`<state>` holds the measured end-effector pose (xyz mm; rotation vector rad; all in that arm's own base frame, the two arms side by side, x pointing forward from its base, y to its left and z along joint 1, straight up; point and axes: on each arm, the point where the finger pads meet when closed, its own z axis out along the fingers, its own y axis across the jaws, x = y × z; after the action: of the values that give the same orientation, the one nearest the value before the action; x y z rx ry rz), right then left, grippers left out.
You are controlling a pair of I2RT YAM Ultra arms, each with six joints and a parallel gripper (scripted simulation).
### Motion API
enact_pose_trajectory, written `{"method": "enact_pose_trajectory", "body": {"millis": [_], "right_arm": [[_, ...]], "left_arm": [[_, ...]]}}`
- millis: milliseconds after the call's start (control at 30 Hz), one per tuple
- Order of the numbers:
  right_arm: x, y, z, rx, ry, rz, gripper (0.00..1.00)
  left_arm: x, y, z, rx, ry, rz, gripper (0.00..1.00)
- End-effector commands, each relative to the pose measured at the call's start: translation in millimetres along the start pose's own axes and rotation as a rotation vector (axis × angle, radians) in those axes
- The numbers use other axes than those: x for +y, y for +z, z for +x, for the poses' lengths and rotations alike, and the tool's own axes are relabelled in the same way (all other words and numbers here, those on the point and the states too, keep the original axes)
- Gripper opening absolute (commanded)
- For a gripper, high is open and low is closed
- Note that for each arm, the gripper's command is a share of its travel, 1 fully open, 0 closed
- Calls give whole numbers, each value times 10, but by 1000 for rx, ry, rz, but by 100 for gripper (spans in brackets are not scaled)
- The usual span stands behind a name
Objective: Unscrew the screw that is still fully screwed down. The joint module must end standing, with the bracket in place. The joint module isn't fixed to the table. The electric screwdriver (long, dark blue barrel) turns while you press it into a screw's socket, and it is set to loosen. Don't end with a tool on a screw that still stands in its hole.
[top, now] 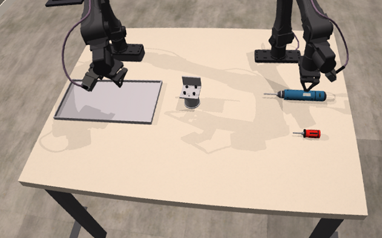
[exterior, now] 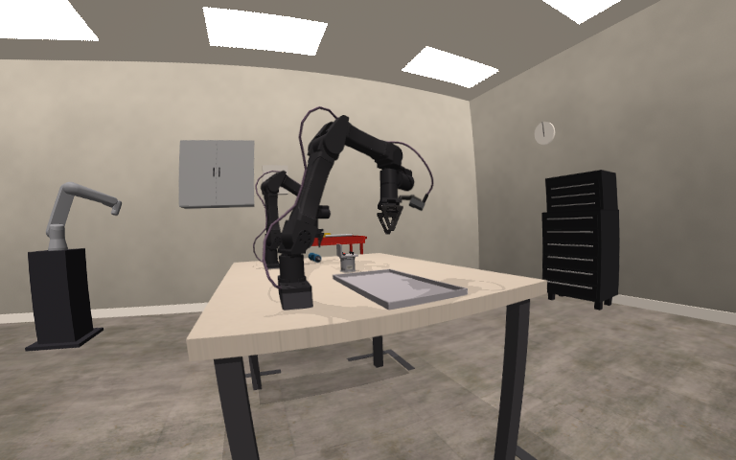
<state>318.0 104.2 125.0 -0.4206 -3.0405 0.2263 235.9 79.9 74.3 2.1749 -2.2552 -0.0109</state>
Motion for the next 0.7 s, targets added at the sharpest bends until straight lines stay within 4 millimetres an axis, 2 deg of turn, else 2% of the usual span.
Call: {"method": "enact_pose_trajectory", "body": {"millis": [0,100,267,367,667], "right_arm": [[163,-33,5,15,-119,-59,86],[208,-11,60,48,-185,-75,86],[197,-80,64,29,-184,-87,86],[295,2,68,52,-249,-111,86],[443,47,192,117,-438,-188,86]], "left_arm": [[-47,-134,-38,-22,-9,29,65],[-47,-134,-38,-22,-9,29,65],[-47,-134,-38,-22,-9,29,65],[-47,-134,-38,-22,-9,29,65],[-47,-134,-38,-22,-9,29,65]]}}
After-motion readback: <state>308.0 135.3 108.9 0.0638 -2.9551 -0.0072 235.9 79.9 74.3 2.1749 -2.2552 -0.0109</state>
